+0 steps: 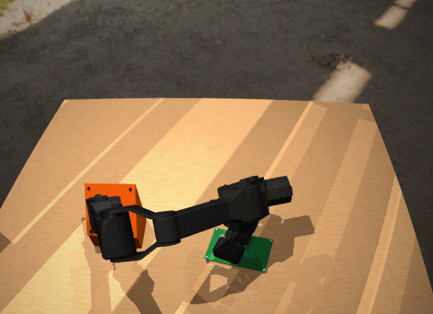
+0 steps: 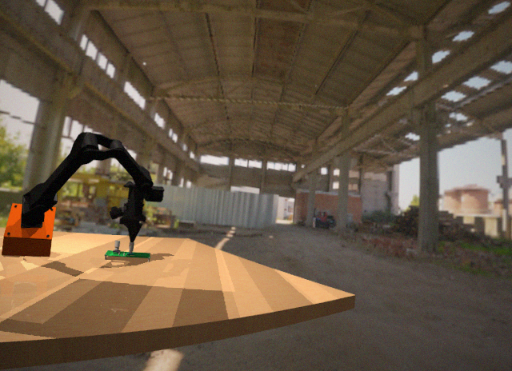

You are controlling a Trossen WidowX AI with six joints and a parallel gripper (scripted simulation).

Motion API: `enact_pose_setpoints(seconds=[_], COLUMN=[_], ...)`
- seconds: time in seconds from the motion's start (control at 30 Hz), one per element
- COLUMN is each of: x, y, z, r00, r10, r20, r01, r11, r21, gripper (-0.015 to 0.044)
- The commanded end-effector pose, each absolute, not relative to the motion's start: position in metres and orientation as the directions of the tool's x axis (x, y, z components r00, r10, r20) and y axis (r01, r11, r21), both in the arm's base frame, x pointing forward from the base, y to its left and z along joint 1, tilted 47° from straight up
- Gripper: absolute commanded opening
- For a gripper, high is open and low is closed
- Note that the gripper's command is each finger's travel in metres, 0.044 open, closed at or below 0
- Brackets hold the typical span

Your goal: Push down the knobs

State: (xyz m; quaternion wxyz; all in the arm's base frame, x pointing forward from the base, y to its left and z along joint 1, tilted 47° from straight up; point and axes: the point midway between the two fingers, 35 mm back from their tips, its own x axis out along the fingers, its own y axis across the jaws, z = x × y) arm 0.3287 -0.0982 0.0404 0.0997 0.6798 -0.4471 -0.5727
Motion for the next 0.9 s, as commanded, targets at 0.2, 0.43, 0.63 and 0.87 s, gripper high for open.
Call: enact_pose_setpoints(seconds=[0.2,0.43,0.63,0.87], x=[0.3281,0.3281,0.3281,0.3285], y=[-0.1113,-0.1113,-0.1118,-0.1091], z=[0.0320,0.0320,0.0315,0.0339], r00=[-0.079,-0.079,-0.079,-0.079], r10=[-0.726,-0.726,-0.726,-0.726], r20=[-0.683,-0.683,-0.683,-0.683], r01=[-0.509,-0.509,-0.509,-0.509], r11=[-0.560,-0.560,-0.560,-0.560], r21=[0.654,0.654,0.654,0.653], gripper=[0.0000,0.0000,0.0000,0.0000])
